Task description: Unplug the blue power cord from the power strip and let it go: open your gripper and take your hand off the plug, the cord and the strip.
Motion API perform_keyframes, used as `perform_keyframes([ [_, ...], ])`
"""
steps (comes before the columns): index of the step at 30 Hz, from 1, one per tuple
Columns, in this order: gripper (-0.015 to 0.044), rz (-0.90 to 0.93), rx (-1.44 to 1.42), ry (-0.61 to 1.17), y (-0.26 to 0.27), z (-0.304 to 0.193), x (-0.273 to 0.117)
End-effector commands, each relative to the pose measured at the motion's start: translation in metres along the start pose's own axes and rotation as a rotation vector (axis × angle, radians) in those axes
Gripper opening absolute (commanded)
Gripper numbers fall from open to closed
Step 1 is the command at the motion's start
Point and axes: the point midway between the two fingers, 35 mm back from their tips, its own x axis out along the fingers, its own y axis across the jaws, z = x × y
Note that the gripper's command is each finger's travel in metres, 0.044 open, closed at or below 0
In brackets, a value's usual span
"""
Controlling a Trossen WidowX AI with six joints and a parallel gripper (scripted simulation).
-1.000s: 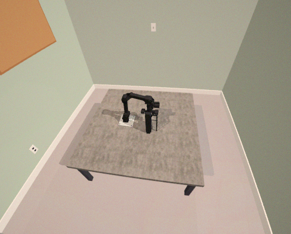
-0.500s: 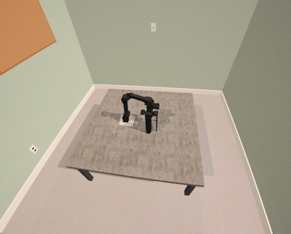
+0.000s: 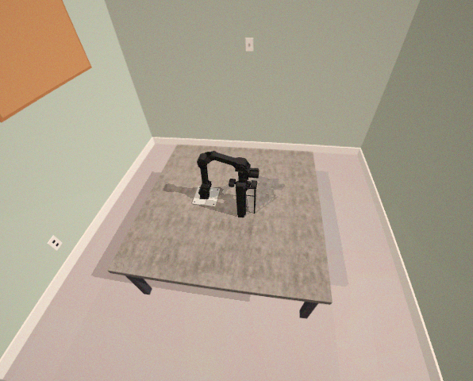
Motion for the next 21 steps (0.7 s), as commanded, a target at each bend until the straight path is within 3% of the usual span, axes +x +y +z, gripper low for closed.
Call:
perform_keyframes([
  [1,0.0,0.002,-0.001,0.0,0.0,0.002,0.0],
  [21,0.0,0.001,-0.002,-0.005,-0.002,0.033,0.0],
])
